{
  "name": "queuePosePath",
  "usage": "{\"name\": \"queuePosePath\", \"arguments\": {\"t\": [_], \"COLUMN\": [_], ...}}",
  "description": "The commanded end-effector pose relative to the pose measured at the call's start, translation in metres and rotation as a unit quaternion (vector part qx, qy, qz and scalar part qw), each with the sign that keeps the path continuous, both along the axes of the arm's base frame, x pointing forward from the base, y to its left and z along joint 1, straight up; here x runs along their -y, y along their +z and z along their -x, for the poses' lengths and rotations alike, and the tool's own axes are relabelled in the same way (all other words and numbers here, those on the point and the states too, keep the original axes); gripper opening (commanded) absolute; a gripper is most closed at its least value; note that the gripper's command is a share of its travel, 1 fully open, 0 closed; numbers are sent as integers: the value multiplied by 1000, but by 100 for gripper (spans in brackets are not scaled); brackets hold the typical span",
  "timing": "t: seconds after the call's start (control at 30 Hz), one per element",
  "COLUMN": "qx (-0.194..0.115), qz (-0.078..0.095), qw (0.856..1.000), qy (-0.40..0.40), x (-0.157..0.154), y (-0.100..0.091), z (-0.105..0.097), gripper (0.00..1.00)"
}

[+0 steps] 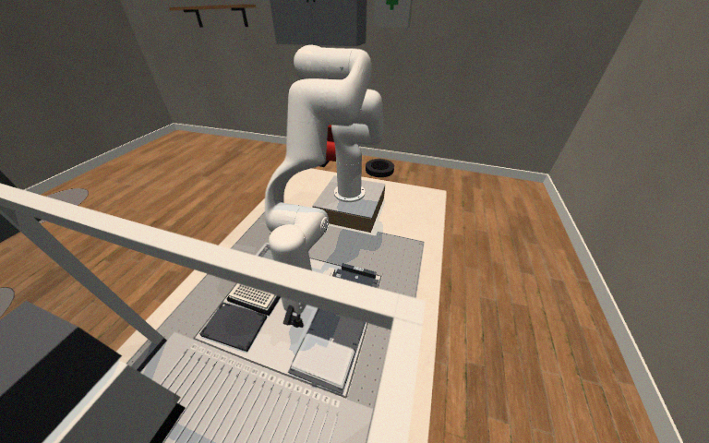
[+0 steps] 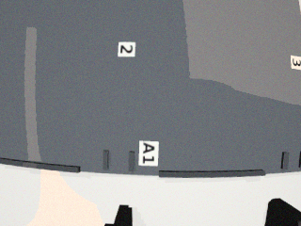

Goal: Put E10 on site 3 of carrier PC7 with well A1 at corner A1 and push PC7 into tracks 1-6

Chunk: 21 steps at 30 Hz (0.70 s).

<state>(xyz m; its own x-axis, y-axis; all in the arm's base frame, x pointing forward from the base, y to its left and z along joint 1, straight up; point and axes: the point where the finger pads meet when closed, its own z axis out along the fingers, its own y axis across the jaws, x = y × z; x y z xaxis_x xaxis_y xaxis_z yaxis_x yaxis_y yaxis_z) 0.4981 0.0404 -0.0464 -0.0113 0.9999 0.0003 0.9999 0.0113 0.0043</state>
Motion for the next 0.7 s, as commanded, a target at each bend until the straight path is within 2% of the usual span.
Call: {"name": "queuePosePath", "arguments": {"t": [0.0,0.67], "qx": [2,2], "qz": [0,0], "qw": [1000,1000], "qy": [0,0], "x": [-1,-10], "y": [1,1], "z": [-1,-1], "gripper": [100,100]}}
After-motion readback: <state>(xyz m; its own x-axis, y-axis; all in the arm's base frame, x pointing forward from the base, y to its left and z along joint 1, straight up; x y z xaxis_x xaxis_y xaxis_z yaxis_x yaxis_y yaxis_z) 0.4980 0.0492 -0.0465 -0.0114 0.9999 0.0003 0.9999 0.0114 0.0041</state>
